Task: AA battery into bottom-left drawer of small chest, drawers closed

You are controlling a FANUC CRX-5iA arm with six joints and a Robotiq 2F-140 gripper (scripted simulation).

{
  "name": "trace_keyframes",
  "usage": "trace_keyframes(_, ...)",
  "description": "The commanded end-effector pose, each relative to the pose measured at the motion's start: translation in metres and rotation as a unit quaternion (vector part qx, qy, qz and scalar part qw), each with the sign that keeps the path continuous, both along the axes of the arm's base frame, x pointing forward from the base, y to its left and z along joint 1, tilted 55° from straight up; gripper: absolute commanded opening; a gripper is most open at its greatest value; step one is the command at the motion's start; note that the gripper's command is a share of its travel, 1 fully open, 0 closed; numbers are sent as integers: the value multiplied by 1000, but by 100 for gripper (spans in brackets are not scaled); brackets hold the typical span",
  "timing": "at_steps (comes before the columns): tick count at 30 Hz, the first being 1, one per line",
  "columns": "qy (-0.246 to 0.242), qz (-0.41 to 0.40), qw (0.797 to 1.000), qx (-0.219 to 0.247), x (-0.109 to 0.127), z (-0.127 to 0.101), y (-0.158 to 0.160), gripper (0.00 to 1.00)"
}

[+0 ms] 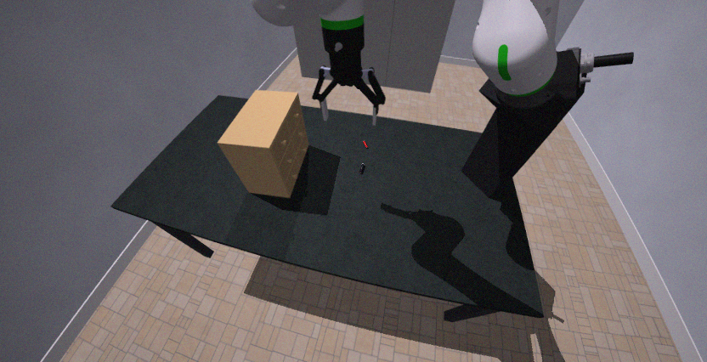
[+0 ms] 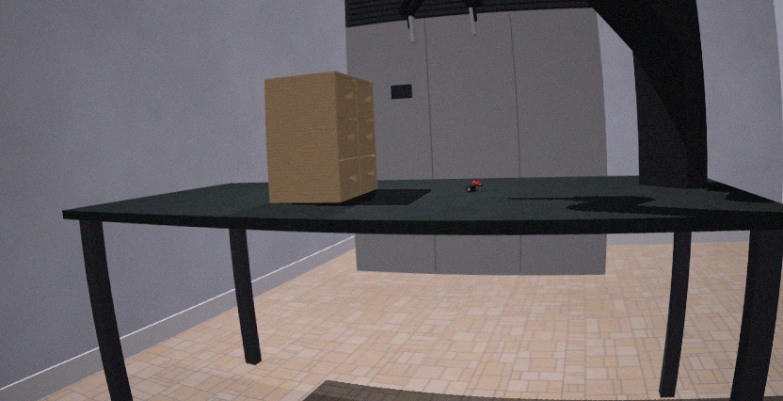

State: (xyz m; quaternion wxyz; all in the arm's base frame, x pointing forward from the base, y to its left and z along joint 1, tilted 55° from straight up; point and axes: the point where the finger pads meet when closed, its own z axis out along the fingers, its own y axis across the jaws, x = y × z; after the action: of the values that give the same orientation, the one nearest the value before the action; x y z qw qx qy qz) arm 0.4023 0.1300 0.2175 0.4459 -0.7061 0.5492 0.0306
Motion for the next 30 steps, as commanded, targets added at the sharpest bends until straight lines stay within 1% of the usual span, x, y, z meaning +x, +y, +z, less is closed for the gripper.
trace_keyframes(1, -10, -23, 1000, 16, 0, 3, 1, 100)
trace_keyframes(12, -10, -23, 1000, 16, 0, 3, 2, 100)
trace_keyframes(15, 4, -35, 999, 26, 2, 1, 4, 100)
trace_keyframes(17, 31, -59, 997, 46, 6, -2, 8, 100)
trace_keyframes(19, 74, -96, 989, 78, 13, -7, 14, 100)
trace_keyframes(20, 101, -120, 983, 98, 17, -10, 19, 100)
trace_keyframes(21, 118, -134, 978, 110, 22, -13, 23, 100)
trace_keyframes(23, 145, -157, 968, 131, 31, -22, 34, 100)
trace_keyframes(26, 191, -195, 948, 167, 44, -36, 51, 100)
trace_keyframes(28, 191, -195, 948, 167, 44, -36, 51, 100)
trace_keyframes(29, 235, -231, 923, 199, 47, -41, 56, 100)
trace_keyframes(30, 248, -240, 915, 209, 51, -46, 61, 100)
